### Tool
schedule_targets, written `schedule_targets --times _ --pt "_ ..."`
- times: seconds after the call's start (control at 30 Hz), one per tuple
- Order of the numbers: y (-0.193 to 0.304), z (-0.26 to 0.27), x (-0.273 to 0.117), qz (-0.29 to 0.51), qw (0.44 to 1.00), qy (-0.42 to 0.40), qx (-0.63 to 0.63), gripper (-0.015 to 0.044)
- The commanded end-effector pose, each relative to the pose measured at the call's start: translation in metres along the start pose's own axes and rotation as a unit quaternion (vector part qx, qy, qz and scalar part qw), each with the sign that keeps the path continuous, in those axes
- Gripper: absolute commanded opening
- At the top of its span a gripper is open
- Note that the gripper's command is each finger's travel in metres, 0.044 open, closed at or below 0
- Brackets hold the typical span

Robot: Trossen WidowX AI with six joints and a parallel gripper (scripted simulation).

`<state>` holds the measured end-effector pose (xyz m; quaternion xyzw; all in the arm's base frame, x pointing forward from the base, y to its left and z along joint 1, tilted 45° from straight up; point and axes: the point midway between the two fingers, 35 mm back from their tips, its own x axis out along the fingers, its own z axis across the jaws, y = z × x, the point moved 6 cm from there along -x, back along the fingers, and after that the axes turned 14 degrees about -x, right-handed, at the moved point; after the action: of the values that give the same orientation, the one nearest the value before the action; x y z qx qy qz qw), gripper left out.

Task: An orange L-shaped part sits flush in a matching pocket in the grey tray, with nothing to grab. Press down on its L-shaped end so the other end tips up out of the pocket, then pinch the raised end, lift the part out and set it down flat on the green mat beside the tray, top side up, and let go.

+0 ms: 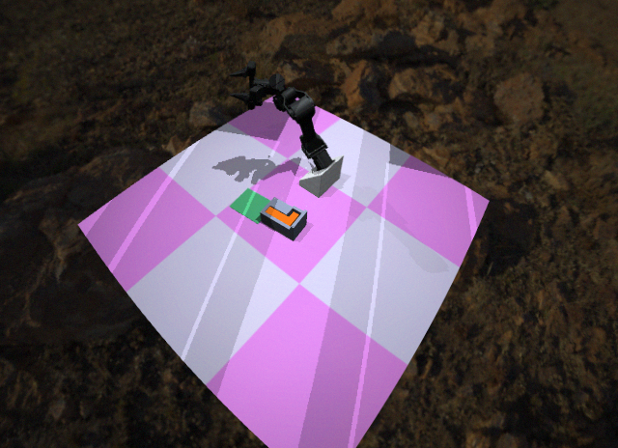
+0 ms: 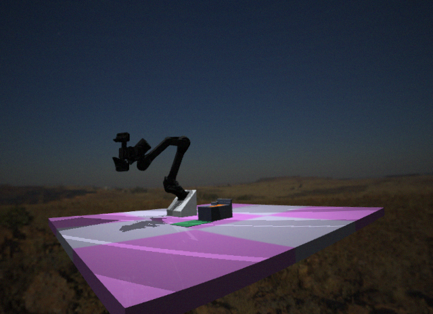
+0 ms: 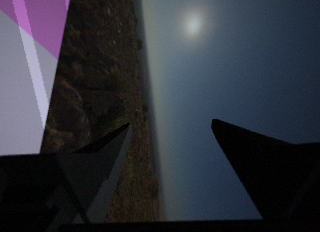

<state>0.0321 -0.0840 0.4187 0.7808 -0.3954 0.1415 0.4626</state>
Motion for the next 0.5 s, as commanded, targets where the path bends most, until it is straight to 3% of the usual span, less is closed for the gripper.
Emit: schedule_targets --times 0.0,0.23,0.47 --pt "0.0 0.0 0.0 0.0 1.0 0.002 0.005 0.0374" --pt "0.009 0.017 0.012 0.0 0.988 0.02 0.152 0.019" --pt "0.018 0.067 0.049 0.024 0.913 0.014 0.408 0.018"
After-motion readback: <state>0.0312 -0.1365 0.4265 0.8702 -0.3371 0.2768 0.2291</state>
